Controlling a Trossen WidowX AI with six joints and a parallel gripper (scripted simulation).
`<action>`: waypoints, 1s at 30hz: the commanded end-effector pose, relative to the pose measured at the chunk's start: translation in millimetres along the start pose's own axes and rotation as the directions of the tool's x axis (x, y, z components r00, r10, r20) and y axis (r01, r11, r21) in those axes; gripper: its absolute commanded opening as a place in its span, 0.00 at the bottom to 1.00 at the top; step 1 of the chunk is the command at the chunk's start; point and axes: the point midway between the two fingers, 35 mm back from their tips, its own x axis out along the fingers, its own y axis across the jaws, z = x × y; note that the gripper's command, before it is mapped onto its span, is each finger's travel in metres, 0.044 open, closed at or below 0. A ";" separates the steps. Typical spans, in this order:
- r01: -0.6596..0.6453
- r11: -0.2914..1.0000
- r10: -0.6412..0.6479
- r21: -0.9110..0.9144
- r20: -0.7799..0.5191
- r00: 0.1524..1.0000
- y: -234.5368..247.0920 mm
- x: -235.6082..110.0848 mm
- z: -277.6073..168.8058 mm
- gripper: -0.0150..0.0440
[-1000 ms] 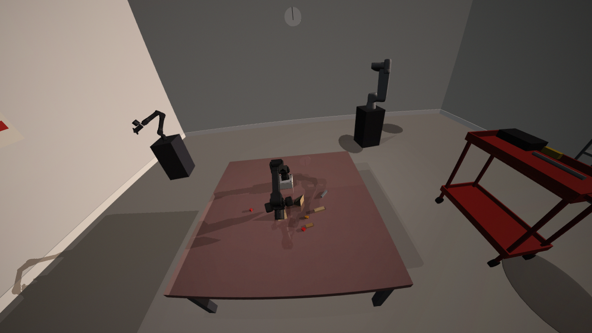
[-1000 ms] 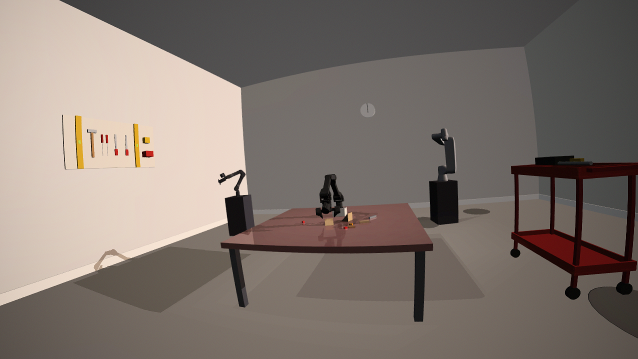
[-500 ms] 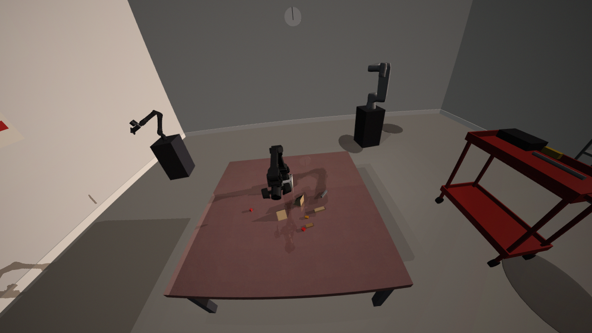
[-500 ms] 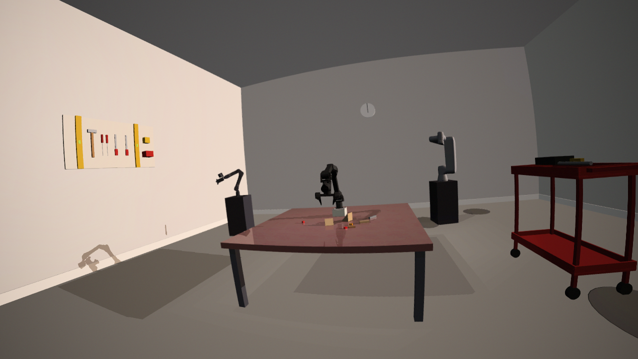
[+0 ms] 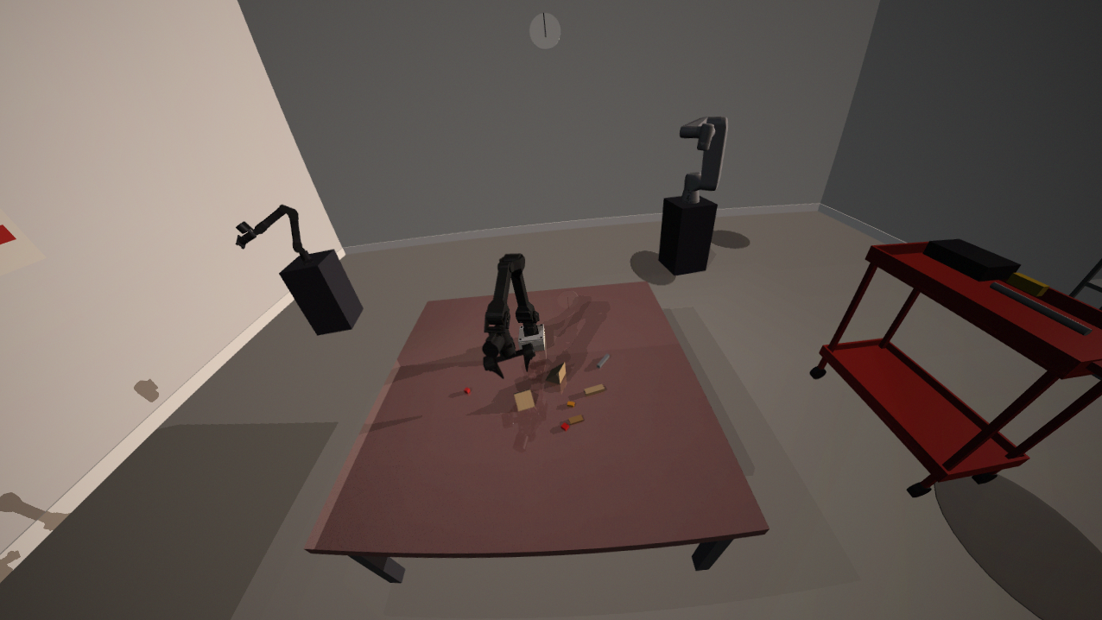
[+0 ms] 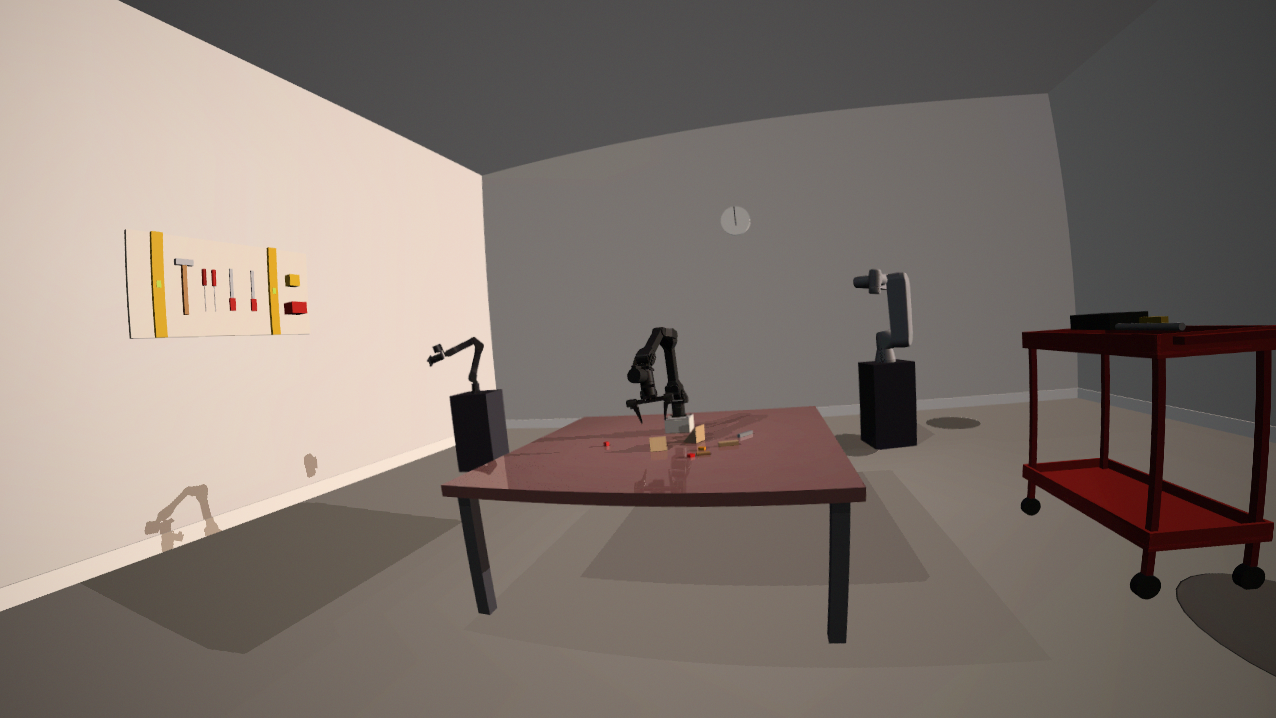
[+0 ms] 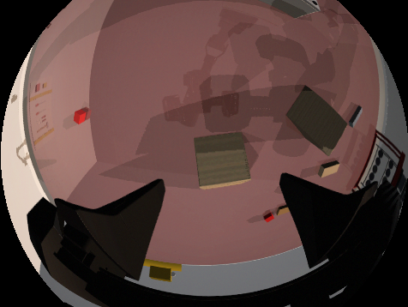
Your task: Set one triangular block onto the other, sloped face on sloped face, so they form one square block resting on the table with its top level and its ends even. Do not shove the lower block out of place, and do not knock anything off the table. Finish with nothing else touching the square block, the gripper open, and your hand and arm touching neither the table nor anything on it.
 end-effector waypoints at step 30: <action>-0.072 0.994 0.015 -0.077 -0.577 0.817 0.7 48.6 16.2 1.00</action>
